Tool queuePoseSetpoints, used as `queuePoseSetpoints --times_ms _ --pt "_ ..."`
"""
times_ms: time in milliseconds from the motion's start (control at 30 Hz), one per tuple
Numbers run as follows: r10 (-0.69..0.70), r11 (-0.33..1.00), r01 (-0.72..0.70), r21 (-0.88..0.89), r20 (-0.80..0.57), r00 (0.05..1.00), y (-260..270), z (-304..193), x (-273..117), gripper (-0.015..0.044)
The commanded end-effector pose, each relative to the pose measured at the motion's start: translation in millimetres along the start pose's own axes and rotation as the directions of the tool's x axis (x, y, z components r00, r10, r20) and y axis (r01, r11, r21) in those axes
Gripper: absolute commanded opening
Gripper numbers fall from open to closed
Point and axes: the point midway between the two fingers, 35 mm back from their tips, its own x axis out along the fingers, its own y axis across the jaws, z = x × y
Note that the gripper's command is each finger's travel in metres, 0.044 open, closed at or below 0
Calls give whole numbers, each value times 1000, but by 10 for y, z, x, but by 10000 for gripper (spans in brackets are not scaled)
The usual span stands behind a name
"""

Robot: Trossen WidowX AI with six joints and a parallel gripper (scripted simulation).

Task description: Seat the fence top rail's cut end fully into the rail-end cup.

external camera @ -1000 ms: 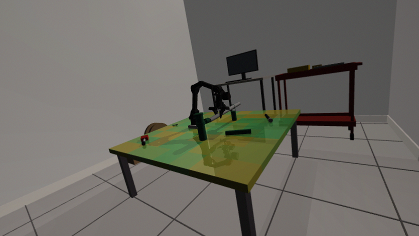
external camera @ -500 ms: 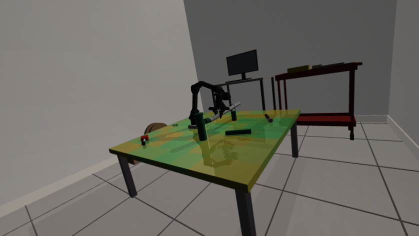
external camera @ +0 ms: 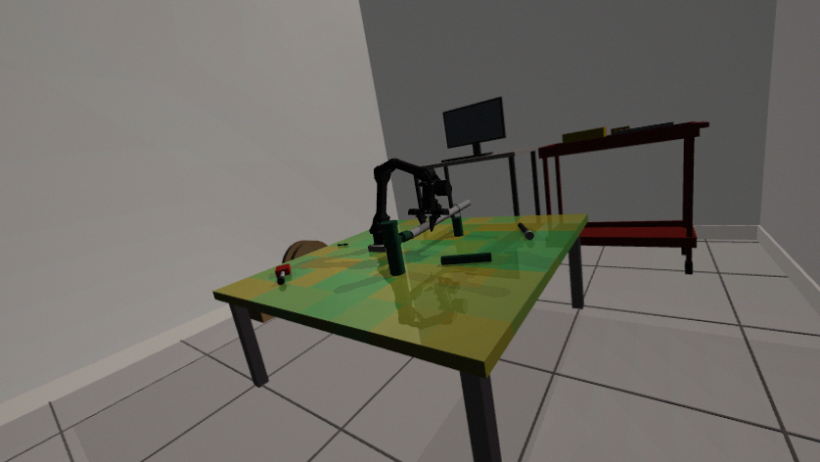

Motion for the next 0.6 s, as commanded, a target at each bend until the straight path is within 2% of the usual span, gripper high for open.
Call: queuePoseSetpoints --times_ms 0,567 --pt "-18 1000 18 5 -8 1000 -40 -52 -61 0" --pt "-14 1000 14 3 -7 1000 -50 -119 -58 0"
